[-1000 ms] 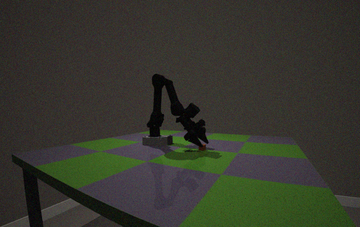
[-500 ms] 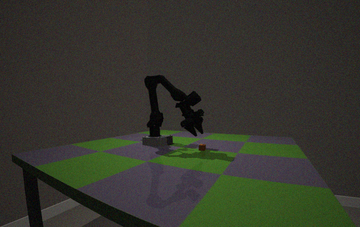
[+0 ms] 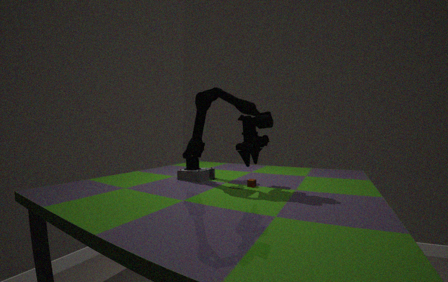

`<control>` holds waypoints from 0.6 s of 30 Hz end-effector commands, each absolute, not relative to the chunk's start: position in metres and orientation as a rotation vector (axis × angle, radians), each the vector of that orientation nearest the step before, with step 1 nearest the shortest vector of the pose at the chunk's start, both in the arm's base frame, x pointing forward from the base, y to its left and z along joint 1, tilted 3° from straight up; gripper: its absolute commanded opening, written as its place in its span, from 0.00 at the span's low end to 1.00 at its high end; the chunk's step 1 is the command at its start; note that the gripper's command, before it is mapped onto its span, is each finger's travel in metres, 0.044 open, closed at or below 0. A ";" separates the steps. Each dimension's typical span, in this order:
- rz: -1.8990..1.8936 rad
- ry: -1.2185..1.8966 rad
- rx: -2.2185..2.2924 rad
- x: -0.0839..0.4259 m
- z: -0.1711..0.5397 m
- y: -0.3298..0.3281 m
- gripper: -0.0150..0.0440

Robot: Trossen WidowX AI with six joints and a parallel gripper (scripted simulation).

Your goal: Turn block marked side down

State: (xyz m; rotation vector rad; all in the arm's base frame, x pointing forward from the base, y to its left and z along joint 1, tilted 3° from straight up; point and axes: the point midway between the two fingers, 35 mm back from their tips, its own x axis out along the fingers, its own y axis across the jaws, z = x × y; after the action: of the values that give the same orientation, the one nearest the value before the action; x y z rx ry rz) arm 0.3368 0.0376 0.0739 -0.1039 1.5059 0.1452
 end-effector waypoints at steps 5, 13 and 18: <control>0.142 1.581 -0.116 0.338 0.075 0.036 1.00; 0.142 1.581 -0.116 0.337 0.040 0.037 1.00; 0.142 1.581 -0.116 0.338 0.025 0.038 1.00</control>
State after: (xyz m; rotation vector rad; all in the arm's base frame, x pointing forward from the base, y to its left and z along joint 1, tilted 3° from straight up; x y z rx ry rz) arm 0.3388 0.0380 0.0319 -0.1122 1.5745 0.1435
